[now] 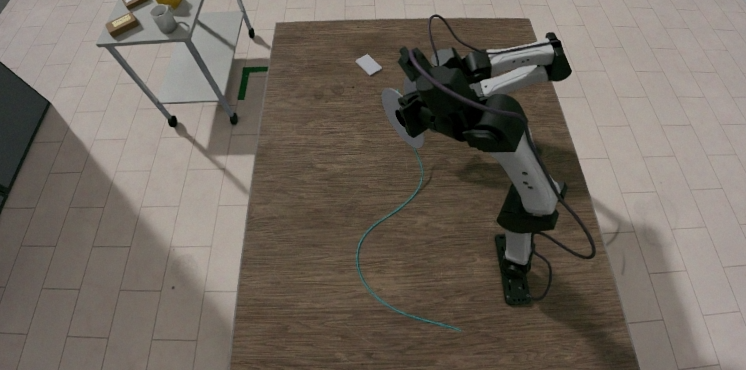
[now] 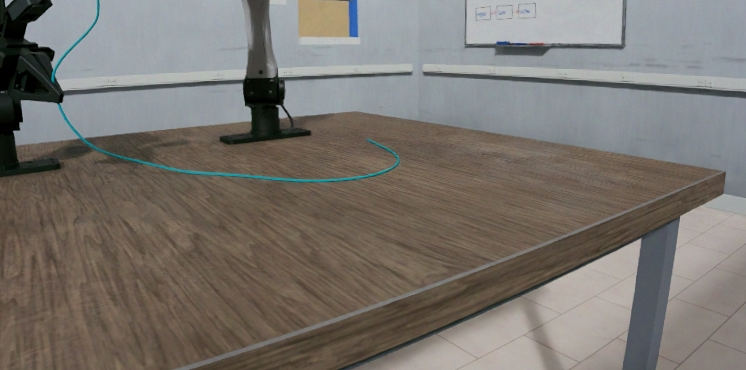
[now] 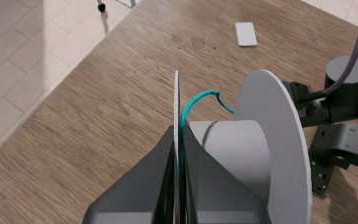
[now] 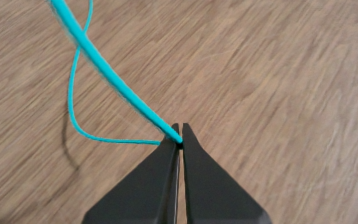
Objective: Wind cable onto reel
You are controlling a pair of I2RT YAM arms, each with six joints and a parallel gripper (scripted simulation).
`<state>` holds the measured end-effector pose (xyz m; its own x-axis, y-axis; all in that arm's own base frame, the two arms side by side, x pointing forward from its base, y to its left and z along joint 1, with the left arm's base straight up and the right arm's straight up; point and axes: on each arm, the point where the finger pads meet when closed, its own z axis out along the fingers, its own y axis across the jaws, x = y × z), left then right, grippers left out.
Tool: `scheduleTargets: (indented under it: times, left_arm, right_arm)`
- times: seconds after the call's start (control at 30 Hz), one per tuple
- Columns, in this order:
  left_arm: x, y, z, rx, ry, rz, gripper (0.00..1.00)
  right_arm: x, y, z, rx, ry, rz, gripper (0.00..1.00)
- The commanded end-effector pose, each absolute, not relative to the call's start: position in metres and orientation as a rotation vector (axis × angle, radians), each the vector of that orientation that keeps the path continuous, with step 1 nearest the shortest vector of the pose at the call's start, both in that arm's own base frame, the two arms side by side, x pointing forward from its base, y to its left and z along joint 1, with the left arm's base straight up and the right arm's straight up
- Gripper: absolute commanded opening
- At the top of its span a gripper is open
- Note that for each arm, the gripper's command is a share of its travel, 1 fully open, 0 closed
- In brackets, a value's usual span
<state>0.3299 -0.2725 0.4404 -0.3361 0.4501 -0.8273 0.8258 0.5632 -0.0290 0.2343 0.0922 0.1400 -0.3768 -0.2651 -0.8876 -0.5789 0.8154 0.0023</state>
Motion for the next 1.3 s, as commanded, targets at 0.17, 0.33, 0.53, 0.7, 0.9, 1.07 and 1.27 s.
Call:
scheduleTargets:
  times: [0.17,0.33,0.53,0.7,0.9,1.07,1.27]
  left_arm:
    - [0.335,-0.274,0.455,1.004,1.919,-0.591,0.0]
    - [0.335,-0.274,0.455,1.004,1.919,-0.591,0.0]
    - [0.335,-0.274,0.455,1.004,1.919,-0.591,0.0]
    - [0.335,-0.274,0.455,1.004,1.919,-0.591,0.0]
    - [0.335,-0.274,0.455,1.004,1.919,-0.591,0.0]
    - [0.335,-0.274,0.455,1.004,1.919,-0.591,0.0]
    - [0.335,-0.274,0.455,1.004,1.919,-0.591,0.0]
  right_arm:
    - [0.226,0.1,0.128,-0.588,2.035,0.352,0.0]
    - [0.217,0.113,0.125,-0.591,2.04,0.346,0.0]
    - [0.207,0.131,0.125,-0.594,2.039,0.342,0.0]
    - [0.204,0.143,0.13,-0.59,2.026,0.345,0.0]
    - [0.192,0.167,0.143,-0.576,2.001,0.361,0.0]
    - [0.179,0.186,0.145,-0.572,1.997,0.368,0.0]
    - [0.169,0.202,0.149,-0.568,1.988,0.374,0.0]
